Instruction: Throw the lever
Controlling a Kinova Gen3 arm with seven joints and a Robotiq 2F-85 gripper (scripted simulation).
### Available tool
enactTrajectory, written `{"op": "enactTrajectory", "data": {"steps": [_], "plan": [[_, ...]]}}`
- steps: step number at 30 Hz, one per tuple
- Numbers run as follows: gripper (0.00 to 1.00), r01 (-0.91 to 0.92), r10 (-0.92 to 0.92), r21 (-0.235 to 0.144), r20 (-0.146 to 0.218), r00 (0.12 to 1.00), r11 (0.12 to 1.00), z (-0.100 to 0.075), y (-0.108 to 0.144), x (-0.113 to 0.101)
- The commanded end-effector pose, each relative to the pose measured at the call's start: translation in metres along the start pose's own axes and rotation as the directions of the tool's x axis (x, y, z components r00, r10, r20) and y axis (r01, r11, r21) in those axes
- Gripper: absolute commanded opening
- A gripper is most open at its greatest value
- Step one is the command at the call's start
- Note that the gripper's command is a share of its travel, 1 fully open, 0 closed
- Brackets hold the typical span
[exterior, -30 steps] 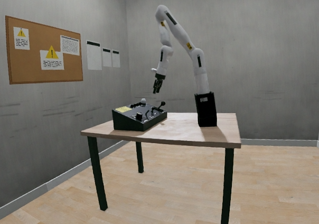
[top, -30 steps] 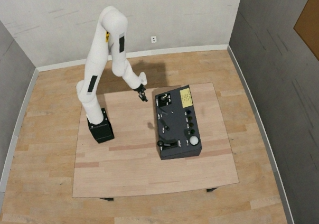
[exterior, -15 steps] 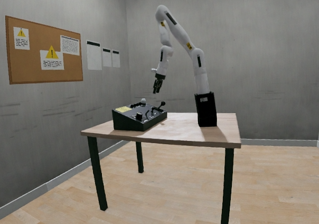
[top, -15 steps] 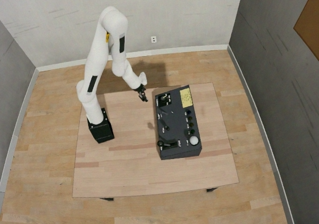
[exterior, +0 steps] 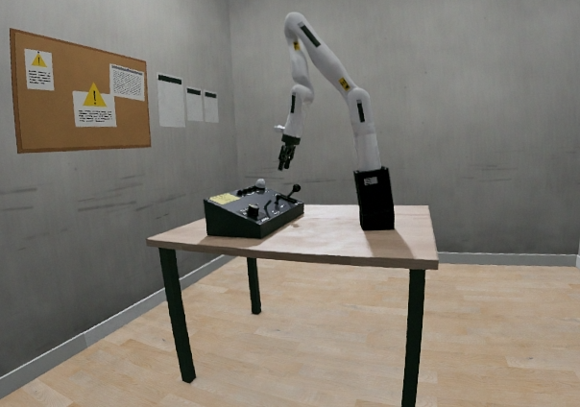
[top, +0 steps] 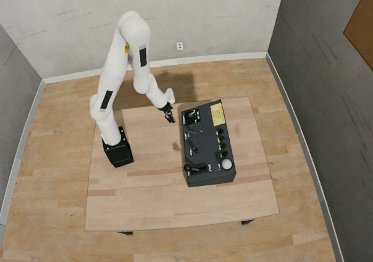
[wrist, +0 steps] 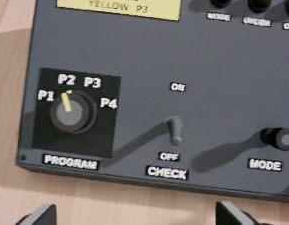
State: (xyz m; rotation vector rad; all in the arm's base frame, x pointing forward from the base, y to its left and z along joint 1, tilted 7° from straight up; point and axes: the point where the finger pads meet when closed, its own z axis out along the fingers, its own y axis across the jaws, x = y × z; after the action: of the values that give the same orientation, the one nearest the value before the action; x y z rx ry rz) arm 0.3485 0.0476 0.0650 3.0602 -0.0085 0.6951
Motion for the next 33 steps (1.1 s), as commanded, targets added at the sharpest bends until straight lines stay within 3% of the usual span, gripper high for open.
{"op": "enactTrajectory", "data": {"steps": [1,3,18,20,33], "plan": [[1.0,-0.002,0.002,0.01,0.001,1.0,1.0,0.003,0.019,0.004],[1.0,-0.002,0.002,0.01,0.001,1.0,1.0,0.003,0.019,0.004],[1.0,-0.004,0.004,0.019,0.002,1.0,1.0,0.006,0.092,0.004],[1.0,-0.004,0.004,0.019,0.002,1.0,1.0,0.006,0.092,0.004],[1.0,-0.001,0.001,0.013,-0.003,1.0,1.0,0.0,0.154,-0.012]]}}
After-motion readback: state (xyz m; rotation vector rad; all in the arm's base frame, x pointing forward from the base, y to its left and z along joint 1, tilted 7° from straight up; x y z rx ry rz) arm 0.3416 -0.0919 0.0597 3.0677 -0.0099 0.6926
